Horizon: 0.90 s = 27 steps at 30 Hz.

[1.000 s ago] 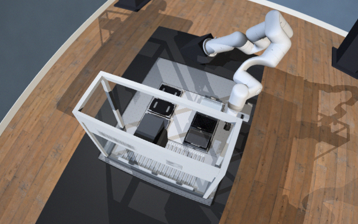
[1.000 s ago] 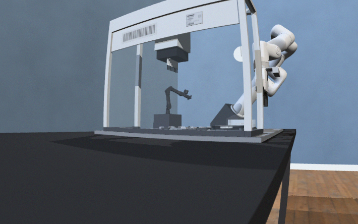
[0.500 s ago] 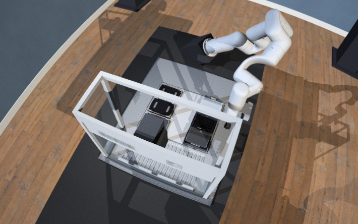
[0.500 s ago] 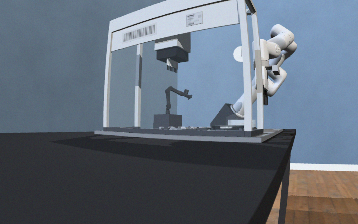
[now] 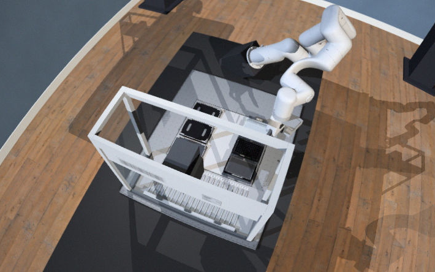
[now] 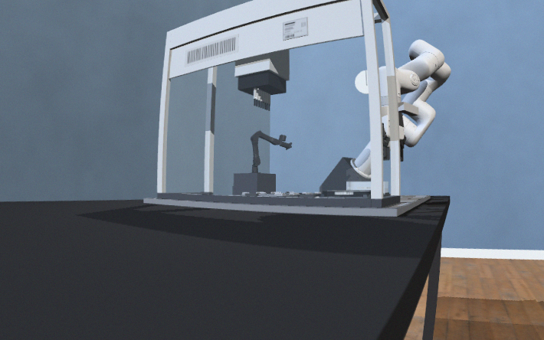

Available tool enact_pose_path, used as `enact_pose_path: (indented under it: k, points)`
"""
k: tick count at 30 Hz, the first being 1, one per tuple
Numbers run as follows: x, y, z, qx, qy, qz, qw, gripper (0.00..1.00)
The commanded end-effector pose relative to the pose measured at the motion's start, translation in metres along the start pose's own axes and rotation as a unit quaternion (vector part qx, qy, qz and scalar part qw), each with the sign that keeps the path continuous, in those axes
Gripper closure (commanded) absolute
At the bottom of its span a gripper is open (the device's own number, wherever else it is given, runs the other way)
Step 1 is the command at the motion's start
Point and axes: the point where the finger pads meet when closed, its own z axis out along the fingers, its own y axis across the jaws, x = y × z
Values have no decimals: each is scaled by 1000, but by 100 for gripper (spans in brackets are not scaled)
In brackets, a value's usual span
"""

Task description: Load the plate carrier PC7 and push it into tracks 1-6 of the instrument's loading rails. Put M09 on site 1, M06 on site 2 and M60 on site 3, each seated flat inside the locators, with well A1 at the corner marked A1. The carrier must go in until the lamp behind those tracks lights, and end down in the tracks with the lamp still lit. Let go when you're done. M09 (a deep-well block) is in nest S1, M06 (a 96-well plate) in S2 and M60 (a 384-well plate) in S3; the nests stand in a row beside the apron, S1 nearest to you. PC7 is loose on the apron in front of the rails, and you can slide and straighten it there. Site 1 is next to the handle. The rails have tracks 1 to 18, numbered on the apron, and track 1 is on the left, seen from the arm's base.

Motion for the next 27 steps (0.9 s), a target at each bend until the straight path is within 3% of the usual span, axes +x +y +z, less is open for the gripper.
enact_pose_path:
  k: [1, 14, 27]
  points:
    - [-16, -9, -2, -4, 0, 64, 998, 18]
    - [-61, -40, -2, -4, 0, 245, 970, 18]
    - [-116, -76, -2, -4, 1, 447, 894, 18]
